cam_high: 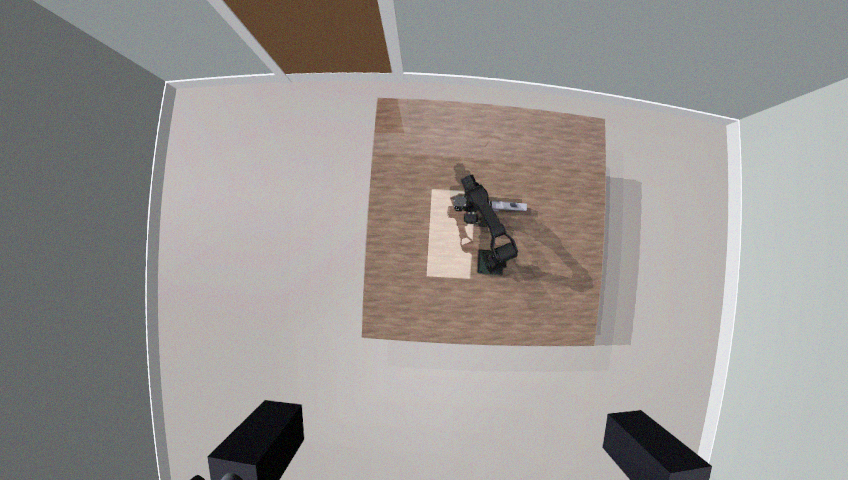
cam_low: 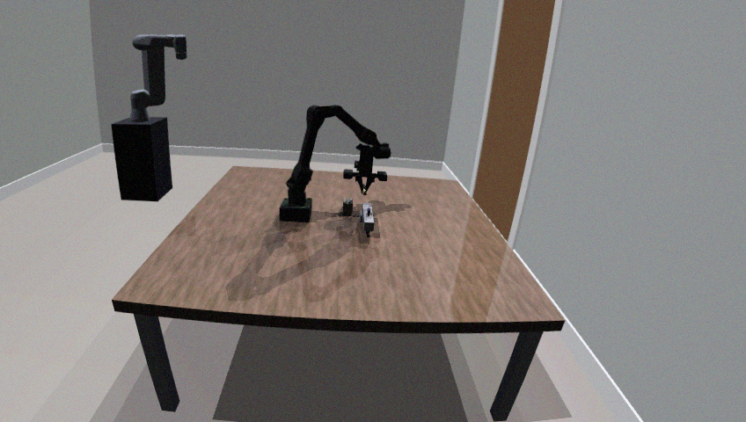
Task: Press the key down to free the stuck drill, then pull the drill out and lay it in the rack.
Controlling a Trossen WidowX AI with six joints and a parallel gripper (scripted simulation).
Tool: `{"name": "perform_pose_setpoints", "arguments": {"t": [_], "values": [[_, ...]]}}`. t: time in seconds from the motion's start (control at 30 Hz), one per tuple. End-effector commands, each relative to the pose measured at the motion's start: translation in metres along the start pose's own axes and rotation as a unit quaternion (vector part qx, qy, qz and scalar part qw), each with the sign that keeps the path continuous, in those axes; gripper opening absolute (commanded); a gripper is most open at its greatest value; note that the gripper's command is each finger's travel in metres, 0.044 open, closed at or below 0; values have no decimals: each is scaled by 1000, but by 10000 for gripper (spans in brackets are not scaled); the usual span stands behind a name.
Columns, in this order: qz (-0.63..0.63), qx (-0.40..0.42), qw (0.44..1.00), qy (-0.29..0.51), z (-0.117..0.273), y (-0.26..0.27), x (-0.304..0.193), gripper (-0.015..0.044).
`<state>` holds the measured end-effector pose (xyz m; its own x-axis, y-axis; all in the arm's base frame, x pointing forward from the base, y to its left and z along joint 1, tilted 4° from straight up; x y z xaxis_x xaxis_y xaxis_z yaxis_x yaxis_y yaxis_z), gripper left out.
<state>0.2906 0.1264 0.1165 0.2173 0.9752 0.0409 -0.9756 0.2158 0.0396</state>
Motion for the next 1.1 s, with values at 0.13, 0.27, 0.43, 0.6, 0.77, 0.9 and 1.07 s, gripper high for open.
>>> {"name": "perform_pose_setpoints", "arguments": {"t": [0.13, 0.27, 0.43, 0.6, 0.77, 0.9, 1.07], "values": [[-2, 4, 1000, 1, -1, 15, 1, 0], [-2, 4, 1000, 1, 0, 22, 2, 0], [-2, 5, 1000, 1, 0, 31, 3, 0], [-2, 5, 1000, 1, -1, 39, 4, 0], [-2, 6, 1000, 1, -2, 48, 4, 0], [-2, 6, 1000, 1, -3, 55, 4, 0], [-2, 6, 1000, 1, -5, 63, 3, 0]]}}
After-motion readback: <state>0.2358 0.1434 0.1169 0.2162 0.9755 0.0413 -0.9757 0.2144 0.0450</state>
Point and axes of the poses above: the point midway between the two fingers, 35 mm back from their tips, its own z axis back along the fingers, its own y axis across the jaws, x = y × z, the point moved 8 cm from there along z, back along the fingers, and after that the axes turned 11 degrees about -z, right-handed, at the moved point
